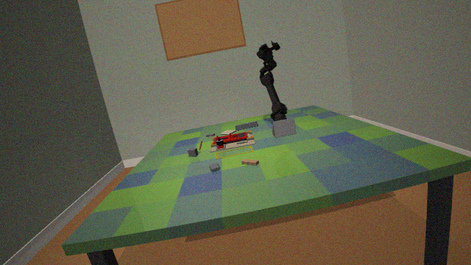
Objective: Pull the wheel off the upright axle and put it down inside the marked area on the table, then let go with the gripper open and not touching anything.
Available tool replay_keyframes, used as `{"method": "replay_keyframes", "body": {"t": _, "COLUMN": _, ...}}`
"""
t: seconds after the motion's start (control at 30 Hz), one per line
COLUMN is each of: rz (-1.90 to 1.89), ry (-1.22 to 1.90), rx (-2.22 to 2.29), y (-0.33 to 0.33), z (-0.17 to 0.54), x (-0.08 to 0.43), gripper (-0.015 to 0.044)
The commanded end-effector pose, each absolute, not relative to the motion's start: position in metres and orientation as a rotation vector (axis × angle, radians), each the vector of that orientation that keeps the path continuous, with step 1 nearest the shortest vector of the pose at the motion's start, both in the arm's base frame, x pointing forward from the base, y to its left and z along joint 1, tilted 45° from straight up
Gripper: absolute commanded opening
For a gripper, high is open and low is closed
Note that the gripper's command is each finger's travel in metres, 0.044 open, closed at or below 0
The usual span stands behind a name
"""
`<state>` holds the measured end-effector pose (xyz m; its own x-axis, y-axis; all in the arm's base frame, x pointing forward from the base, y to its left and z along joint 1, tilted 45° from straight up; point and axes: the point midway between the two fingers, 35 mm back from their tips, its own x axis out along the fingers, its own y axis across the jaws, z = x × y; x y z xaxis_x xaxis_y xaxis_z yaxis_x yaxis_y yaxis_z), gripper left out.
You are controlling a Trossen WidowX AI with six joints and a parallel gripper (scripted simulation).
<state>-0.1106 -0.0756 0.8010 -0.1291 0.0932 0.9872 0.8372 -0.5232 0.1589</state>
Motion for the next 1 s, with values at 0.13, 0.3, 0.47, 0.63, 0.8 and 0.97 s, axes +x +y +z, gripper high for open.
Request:
{"method": "replay_keyframes", "body": {"t": 0.13, "rz": -1.726, "ry": -1.031, "rx": -1.557, "y": -0.084, "z": 0.799, "x": -0.111, "gripper": 0.03}}
{"method": "replay_keyframes", "body": {"t": 0.3, "rz": -1.746, "ry": -1.033, "rx": -1.433, "y": -0.113, "z": 0.793, "x": -0.12, "gripper": 0.03}}
{"method": "replay_keyframes", "body": {"t": 0.47, "rz": -1.713, "ry": -1.074, "rx": -1.269, "y": -0.14, "z": 0.786, "x": -0.119, "gripper": 0.03}}
{"method": "replay_keyframes", "body": {"t": 0.63, "rz": -1.716, "ry": -1.076, "rx": -1.093, "y": -0.183, "z": 0.775, "x": -0.123, "gripper": 0.03}}
{"method": "replay_keyframes", "body": {"t": 0.8, "rz": -1.708, "ry": -1.061, "rx": -0.91, "y": -0.23, "z": 0.759, "x": -0.119, "gripper": 0.03}}
{"method": "replay_keyframes", "body": {"t": 0.97, "rz": -1.691, "ry": -1.027, "rx": -0.734, "y": -0.277, "z": 0.74, "x": -0.107, "gripper": 0.03}}
